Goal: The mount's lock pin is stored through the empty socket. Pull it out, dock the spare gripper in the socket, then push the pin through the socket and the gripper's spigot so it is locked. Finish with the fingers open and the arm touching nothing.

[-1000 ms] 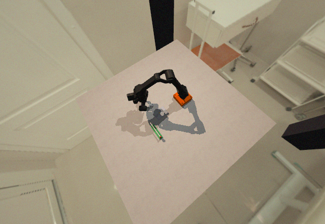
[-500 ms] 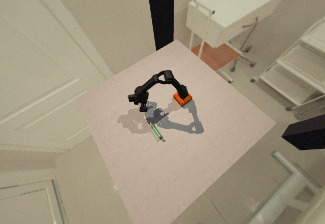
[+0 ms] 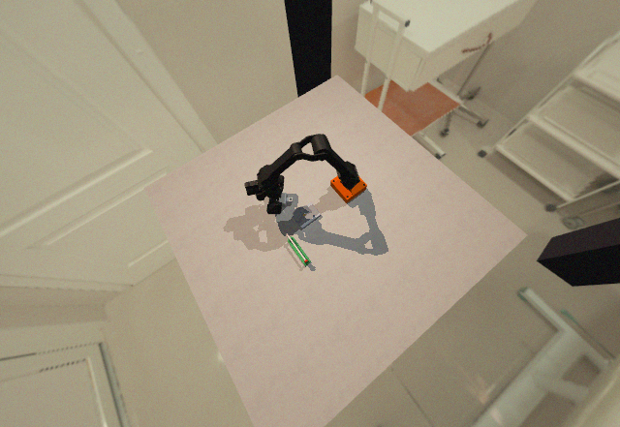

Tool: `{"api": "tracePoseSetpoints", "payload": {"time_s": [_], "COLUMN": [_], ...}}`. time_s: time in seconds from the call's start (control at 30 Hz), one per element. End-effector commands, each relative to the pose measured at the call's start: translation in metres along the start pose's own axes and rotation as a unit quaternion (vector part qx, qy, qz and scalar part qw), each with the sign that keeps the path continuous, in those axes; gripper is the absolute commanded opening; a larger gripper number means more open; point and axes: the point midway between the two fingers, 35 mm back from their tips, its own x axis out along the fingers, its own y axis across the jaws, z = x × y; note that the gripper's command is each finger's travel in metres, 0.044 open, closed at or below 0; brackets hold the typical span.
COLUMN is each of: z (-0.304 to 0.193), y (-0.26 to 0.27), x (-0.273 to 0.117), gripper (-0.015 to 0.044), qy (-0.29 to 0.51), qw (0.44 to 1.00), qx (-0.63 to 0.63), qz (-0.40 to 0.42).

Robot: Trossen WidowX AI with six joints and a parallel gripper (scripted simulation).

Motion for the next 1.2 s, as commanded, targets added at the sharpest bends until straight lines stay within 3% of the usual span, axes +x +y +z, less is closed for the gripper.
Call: {"api": "tracePoseSetpoints", "payload": {"time_s": [0.0,0.3,0.47,0.63,1.17], "z": [0.001,0.002,0.001,0.001,-0.004], "y": [0.000,0.000,0.000,0.001,-0.002], "x": [0.000,-0.024,-0.049,-0.044,-0.045], "gripper": [0.0223,0.0006,0.0000,0.0000,0.0000], "qy": [-0.001,-0.002,-0.002,-0.002,-0.001], "qw": [1.000,1.000,1.000,1.000,0.978], "qx": [0.001,0.001,0.001,0.010,0.207], "qz": [-0.001,-0.001,-0.001,0.000,0.000]}}
